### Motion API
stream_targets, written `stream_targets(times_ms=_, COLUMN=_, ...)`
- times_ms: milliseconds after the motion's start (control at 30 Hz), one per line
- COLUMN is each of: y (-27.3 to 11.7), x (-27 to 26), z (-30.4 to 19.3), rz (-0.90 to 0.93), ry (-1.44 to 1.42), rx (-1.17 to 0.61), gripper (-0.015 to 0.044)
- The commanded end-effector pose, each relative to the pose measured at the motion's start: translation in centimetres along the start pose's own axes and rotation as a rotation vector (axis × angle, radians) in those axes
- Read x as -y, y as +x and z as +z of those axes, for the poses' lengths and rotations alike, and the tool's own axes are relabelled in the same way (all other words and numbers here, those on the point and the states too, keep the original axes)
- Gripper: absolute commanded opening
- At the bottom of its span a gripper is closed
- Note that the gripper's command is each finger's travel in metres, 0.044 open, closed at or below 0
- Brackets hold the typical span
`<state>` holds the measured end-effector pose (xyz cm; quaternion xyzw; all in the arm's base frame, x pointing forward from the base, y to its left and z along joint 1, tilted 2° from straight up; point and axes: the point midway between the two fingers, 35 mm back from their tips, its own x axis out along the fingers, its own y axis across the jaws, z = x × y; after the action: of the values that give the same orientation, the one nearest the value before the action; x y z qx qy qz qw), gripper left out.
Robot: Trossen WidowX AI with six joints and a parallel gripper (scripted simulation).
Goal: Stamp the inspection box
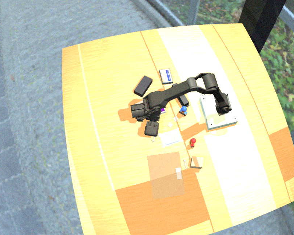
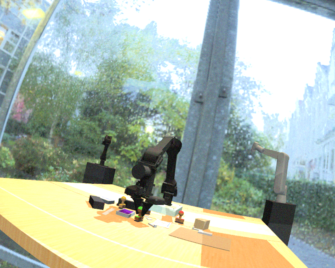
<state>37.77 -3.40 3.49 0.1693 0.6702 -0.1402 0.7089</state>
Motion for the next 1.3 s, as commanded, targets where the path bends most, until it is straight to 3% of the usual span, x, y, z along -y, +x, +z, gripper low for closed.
stream_targets(times_ms=0, y=-0.1, x=0.0, z=0.0, rz=0.000, ry=0.000, rx=0.001, gripper=0.0236)
stream_targets(times_ms=33, y=-0.1, x=0.0, z=0.0, rz=0.000, ry=0.000, rx=0.001, gripper=0.0262)
stream_targets(times_ms=167, y=-1.0, x=-0.1, z=0.2, rz=0.001, ry=0.000, rx=0.001, gripper=0.0264)
stream_targets(times_ms=433, y=-11.5, x=-0.1, z=0.2, rz=0.002, ry=-0.001, rx=-0.001, gripper=0.0264)
stream_targets(times_ms=1267, y=-11.6, x=-0.1, z=0.1, rz=-0.002, ry=0.004, rx=-0.003, gripper=0.0264)
